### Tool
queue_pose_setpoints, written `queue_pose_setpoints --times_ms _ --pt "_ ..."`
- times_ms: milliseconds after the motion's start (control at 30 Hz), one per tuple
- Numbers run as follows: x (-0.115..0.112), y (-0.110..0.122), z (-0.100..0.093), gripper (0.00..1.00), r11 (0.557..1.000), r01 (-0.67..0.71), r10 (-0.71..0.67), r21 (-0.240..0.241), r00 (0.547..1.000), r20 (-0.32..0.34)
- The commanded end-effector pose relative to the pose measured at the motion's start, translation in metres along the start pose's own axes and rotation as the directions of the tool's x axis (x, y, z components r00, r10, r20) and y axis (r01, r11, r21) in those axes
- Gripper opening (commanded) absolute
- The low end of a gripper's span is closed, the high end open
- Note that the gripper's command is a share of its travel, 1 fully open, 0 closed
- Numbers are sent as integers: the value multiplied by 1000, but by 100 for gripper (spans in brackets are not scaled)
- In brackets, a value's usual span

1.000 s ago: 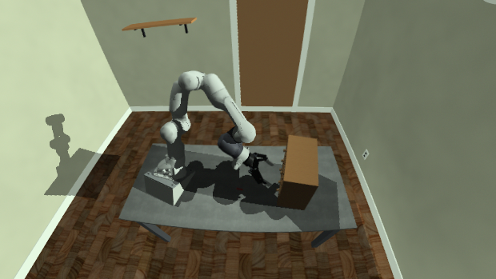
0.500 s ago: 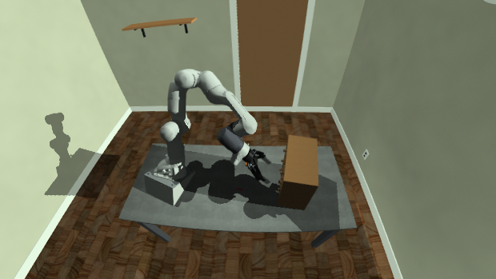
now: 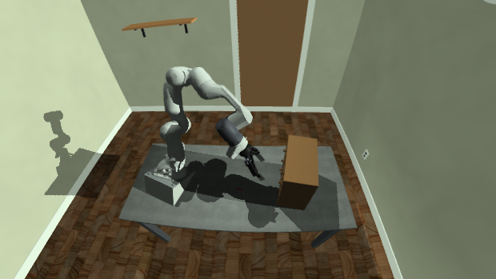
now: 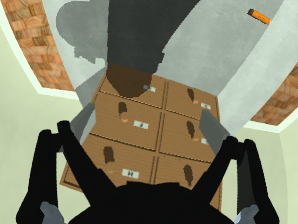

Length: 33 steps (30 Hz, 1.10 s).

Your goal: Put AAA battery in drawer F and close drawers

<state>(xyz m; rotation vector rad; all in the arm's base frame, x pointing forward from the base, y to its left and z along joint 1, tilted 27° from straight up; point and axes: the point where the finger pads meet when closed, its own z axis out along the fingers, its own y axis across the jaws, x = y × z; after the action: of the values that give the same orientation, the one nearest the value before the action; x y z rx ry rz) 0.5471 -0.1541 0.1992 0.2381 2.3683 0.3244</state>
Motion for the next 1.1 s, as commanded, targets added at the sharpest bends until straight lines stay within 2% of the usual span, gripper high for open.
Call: queue_pose_setpoints --times_ms 0,233,300,333,533,800,1067 --pt "3 5 -19 100 987 -158 149 -21 962 -228" --pt "9 6 -49 100 995 -90 75 -33 946 -314" --pt "9 6 -49 100 995 -90 75 -33 946 -314" --pt "9 6 -52 100 995 -91 74 -35 935 -348" --pt "11 6 -63 100 994 -105 75 -43 892 -447" --pt "12 6 -65 100 977 -211 162 -23 810 -564" --pt "12 6 -65 100 974 -224 173 -18 801 -573"
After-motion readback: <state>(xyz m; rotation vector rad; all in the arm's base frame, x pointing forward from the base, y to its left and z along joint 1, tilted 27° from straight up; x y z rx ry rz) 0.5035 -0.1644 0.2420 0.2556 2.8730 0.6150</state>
